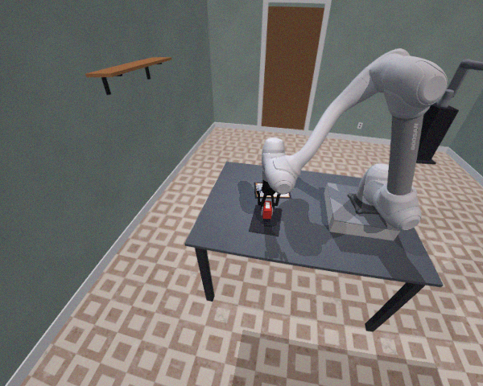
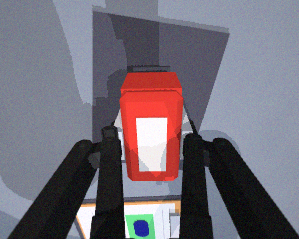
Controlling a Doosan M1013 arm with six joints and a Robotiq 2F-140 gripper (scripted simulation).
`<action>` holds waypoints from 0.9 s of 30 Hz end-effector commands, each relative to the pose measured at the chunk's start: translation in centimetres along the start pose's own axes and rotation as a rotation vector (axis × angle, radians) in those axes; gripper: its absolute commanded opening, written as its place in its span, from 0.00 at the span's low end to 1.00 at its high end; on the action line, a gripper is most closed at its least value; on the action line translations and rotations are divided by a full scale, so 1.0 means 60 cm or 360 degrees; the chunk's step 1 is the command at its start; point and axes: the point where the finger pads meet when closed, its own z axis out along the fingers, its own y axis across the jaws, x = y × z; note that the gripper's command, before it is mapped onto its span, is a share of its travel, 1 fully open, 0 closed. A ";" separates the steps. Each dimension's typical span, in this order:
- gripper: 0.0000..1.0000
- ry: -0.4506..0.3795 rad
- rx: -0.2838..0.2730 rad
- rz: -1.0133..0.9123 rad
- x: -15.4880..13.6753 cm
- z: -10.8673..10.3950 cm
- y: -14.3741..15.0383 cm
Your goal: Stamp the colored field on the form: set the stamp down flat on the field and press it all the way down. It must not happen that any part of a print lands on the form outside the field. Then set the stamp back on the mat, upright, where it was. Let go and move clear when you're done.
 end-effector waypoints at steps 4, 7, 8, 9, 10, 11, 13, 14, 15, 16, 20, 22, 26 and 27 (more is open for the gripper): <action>0.18 0.0000 0.0000 0.0000 -0.003 0.000 -0.001; 0.18 0.0000 0.0000 0.0000 -0.029 0.000 -0.005; 0.18 0.0000 0.0000 0.0000 -0.038 0.000 -0.006; 0.18 0.0000 0.0000 0.0000 -0.045 0.000 -0.007; 0.18 0.0000 0.0000 0.0000 -0.048 0.000 -0.008; 0.18 0.0000 0.0000 0.0000 -0.048 0.000 -0.008; 0.18 0.0000 0.0000 0.0000 -0.048 0.000 -0.008; 0.18 0.0000 0.0000 0.0000 -0.048 0.000 -0.008; 0.18 0.0000 0.0000 0.0000 -0.048 0.000 -0.008; 0.18 0.0000 0.0000 0.0000 -0.048 0.000 -0.008; 0.18 0.0000 0.0000 0.0000 -0.048 0.000 -0.008; 0.18 0.0000 0.0000 0.0000 -0.048 0.001 -0.008; 0.18 0.0000 0.0000 0.0000 -0.048 0.006 -0.008; 0.18 0.0000 0.0000 0.0000 -0.048 0.009 -0.008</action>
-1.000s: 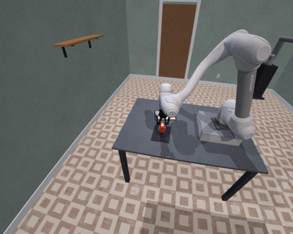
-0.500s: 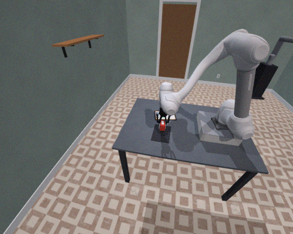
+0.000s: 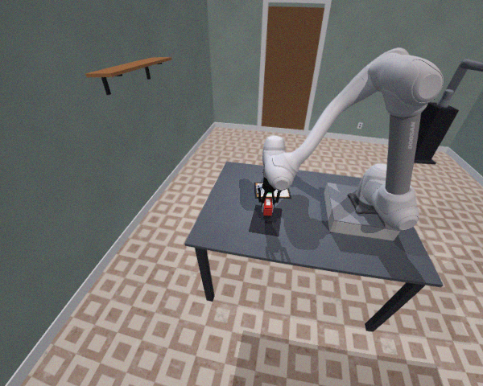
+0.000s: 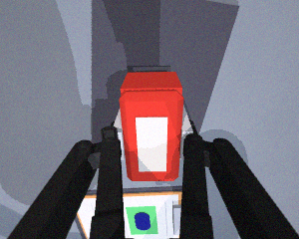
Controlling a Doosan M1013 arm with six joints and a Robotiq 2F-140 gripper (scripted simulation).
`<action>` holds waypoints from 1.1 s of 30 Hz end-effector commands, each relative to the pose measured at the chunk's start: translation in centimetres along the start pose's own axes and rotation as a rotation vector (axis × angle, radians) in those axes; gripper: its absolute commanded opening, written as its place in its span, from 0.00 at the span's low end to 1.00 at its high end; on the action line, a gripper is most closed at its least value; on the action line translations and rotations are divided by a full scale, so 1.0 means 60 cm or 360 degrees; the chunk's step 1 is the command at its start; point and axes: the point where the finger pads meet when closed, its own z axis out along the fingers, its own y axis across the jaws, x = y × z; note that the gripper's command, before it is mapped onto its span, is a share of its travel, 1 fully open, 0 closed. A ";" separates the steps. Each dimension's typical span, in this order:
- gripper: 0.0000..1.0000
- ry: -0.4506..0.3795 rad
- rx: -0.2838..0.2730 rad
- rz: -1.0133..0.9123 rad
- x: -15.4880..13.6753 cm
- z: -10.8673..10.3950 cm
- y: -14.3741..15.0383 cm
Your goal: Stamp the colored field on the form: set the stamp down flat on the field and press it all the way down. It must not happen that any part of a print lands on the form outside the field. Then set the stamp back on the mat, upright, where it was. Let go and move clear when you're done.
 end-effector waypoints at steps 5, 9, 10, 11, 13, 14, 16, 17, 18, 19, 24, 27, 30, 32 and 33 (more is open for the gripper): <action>0.18 0.0000 0.0000 0.0000 0.000 0.017 0.000; 0.18 0.0000 0.0000 0.0000 0.000 0.029 0.000; 0.18 0.0000 0.0000 0.0000 0.000 0.033 0.000; 0.18 0.0000 0.0000 0.0000 0.000 0.037 0.000; 0.18 0.0000 0.0000 0.0000 0.000 0.045 0.000; 0.18 0.0000 0.0000 0.0000 0.000 0.048 0.000; 0.18 0.0000 0.0000 0.0000 0.000 0.054 0.000; 0.18 0.0000 0.0000 0.0000 0.000 0.056 0.000; 0.18 0.0000 0.0000 0.0000 0.000 0.058 0.000; 0.18 0.0000 0.0000 0.0000 0.000 0.059 0.000; 0.18 0.0000 0.0000 0.0000 0.000 0.061 0.000; 0.18 0.0000 0.0000 0.0000 0.000 0.062 0.000; 0.18 0.0000 0.0000 0.0000 0.000 0.062 0.000; 0.18 0.0000 0.0000 0.0000 0.000 0.062 0.000; 0.52 0.0000 0.0000 0.0000 0.000 0.062 0.000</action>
